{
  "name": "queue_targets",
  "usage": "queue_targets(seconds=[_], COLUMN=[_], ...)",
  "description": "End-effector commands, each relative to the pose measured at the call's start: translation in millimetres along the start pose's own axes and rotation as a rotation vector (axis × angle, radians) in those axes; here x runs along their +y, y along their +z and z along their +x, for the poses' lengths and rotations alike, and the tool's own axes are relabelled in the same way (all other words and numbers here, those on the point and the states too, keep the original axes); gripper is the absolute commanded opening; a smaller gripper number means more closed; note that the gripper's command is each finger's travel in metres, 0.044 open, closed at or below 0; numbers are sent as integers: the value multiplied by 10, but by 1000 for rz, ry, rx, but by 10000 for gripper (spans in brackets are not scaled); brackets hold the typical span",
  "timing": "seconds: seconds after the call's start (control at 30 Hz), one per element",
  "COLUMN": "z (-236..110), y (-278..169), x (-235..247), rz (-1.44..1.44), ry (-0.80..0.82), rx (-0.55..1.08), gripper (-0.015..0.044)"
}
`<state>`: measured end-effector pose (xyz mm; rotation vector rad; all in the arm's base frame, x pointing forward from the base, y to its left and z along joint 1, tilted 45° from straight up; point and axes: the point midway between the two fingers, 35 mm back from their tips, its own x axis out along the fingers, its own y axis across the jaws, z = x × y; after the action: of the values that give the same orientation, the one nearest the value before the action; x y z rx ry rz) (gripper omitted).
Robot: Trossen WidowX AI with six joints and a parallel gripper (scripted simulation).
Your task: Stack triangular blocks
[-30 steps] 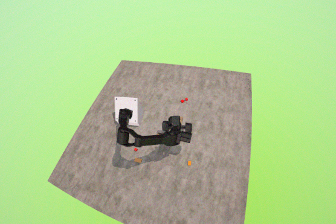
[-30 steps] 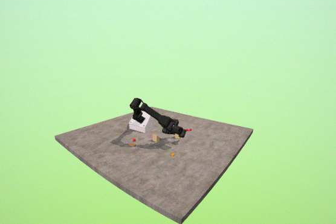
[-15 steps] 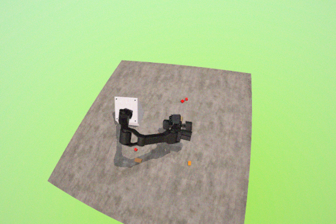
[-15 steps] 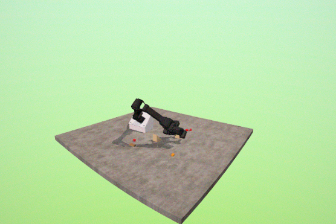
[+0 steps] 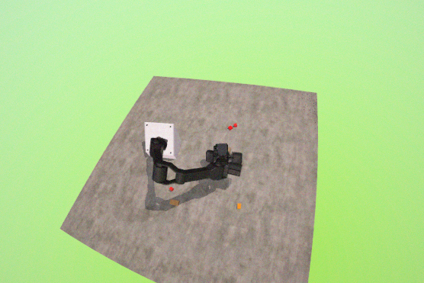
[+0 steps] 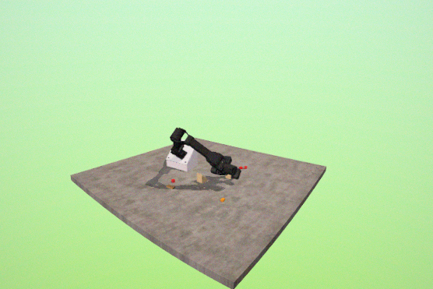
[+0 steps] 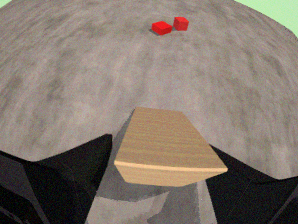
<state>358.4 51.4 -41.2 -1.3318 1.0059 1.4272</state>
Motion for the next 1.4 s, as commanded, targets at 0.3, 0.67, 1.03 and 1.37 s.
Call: queue_targets(seconds=[0.3, 0.67, 1.03, 1.37], z=[7, -12, -19, 22], y=[11, 26, 231, 420], x=[-3, -2, -6, -8], rz=[2, 0, 1, 2], ry=[-2, -1, -2, -2], rx=[-4, 12, 298, 556], gripper=[105, 0, 0, 0])
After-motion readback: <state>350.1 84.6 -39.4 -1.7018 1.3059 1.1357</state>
